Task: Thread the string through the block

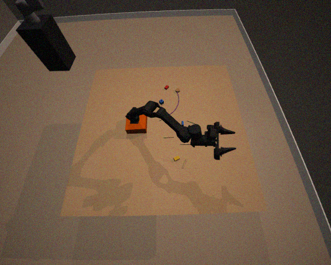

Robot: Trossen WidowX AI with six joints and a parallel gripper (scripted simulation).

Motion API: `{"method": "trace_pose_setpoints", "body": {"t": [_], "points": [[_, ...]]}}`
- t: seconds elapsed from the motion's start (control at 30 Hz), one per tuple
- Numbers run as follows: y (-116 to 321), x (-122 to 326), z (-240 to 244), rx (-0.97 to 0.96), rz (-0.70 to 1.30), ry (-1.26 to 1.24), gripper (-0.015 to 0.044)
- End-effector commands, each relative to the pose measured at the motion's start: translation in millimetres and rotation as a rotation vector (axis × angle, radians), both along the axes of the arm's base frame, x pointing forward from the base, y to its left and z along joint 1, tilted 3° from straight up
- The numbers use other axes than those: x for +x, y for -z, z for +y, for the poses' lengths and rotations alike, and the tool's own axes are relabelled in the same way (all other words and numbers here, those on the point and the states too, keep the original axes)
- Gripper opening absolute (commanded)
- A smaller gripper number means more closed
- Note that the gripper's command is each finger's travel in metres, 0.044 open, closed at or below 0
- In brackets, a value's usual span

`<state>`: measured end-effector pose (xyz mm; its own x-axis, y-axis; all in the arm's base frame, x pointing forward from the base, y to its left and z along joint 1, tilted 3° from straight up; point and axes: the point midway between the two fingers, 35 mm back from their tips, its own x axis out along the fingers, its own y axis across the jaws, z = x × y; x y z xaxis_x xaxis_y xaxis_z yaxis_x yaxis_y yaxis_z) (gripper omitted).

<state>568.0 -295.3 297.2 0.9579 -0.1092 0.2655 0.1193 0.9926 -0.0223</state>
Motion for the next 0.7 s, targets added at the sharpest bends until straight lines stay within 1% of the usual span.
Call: {"method": "trace_pose_setpoints", "body": {"t": [0.0,0.03,0.07,0.13,0.27,0.4,0.53,0.67], "points": [[0.0,0.0,0.0,0.0,0.0,0.0,0.0426],[0.0,0.0,0.0,0.0,0.0,0.0,0.044],[1.0,1.3,2.4,-0.002,0.006,-0.002,0.044],[9.4,11.0,22.3,-0.017,0.051,-0.017,0.044],[36.1,33.0,85.3,-0.08,0.188,-0.075,0.044],[62.2,43.1,146.4,-0.158,0.316,-0.142,0.044],[91.8,42.0,214.7,-0.266,0.451,-0.233,0.044],[121.4,28.0,281.3,-0.396,0.579,-0.34,0.044]]}}
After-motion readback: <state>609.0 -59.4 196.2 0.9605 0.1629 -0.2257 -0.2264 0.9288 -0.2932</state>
